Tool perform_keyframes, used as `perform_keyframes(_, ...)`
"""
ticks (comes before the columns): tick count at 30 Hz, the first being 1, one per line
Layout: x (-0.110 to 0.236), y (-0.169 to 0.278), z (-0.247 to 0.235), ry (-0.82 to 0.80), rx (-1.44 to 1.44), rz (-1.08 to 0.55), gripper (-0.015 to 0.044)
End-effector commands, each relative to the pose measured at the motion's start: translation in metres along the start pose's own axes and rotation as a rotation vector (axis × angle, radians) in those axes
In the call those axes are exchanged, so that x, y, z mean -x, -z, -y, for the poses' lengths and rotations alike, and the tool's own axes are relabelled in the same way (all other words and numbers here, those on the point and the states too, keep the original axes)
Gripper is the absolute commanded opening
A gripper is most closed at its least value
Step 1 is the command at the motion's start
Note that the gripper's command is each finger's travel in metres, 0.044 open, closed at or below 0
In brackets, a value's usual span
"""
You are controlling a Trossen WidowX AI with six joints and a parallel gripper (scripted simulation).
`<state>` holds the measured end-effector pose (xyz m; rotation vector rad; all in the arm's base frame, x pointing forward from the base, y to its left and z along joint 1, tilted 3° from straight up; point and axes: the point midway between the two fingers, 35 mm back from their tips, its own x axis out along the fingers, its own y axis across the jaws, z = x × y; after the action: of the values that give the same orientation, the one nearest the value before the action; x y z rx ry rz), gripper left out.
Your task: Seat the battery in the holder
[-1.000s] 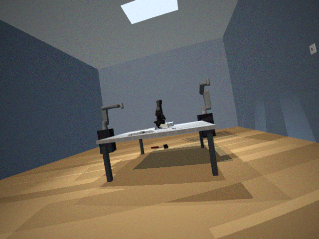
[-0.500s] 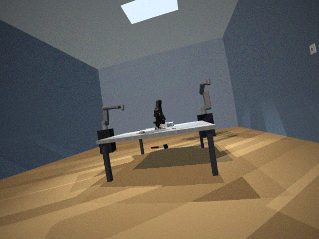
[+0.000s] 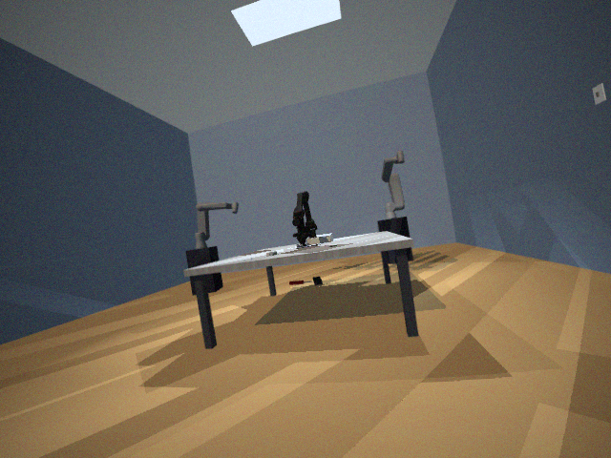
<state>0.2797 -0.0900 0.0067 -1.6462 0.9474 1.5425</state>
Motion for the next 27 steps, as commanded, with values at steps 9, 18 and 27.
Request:
perform_keyframes(9, -0.001, 0.009, 0.001, 0.001, 0.004, 0.019, 0.007)
perform_keyframes(18, 0.0, 0.011, 0.001, 0.0, 0.004, 0.018, 0.007)
perform_keyframes(27, -0.001, 0.011, 0.001, -0.004, 0.004, 0.016, 0.007)
